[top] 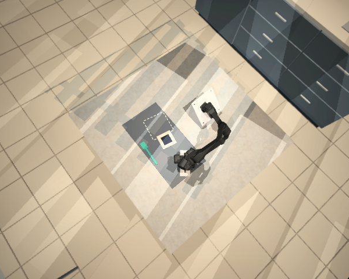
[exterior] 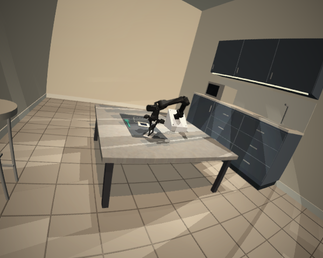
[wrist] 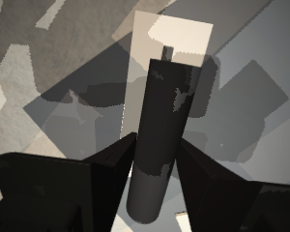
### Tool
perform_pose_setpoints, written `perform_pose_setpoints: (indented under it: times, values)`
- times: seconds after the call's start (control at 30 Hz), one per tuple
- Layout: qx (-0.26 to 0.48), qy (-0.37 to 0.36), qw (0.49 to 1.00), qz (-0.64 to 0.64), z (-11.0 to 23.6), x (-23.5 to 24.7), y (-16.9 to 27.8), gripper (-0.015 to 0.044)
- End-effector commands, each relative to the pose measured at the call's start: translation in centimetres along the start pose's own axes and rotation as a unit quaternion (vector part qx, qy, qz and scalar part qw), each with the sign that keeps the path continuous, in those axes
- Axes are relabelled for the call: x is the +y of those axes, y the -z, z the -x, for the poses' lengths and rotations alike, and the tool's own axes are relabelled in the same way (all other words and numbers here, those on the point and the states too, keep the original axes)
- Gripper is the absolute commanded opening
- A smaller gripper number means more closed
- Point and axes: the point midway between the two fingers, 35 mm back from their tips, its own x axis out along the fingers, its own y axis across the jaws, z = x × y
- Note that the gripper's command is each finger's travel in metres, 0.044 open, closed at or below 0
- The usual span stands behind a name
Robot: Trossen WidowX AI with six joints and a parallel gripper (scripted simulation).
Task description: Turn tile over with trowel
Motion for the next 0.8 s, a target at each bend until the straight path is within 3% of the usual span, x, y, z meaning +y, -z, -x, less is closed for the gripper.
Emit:
perform_pose_setpoints:
  times: [0.0,0.27,0.47,0.77]
  values:
    - [-0.001,-0.001,0.999,0.041,-0.12,0.11,-0.11,0.0130]
    - [-0.001,-0.001,0.999,0.041,-0.12,0.11,-0.11,0.0130]
    - [-0.001,-0.001,0.999,0.041,-0.12,0.11,-0.11,0.0270]
    - [-0.001,-0.001,0.999,0.041,-0.12,0.11,-0.11,0.0270]
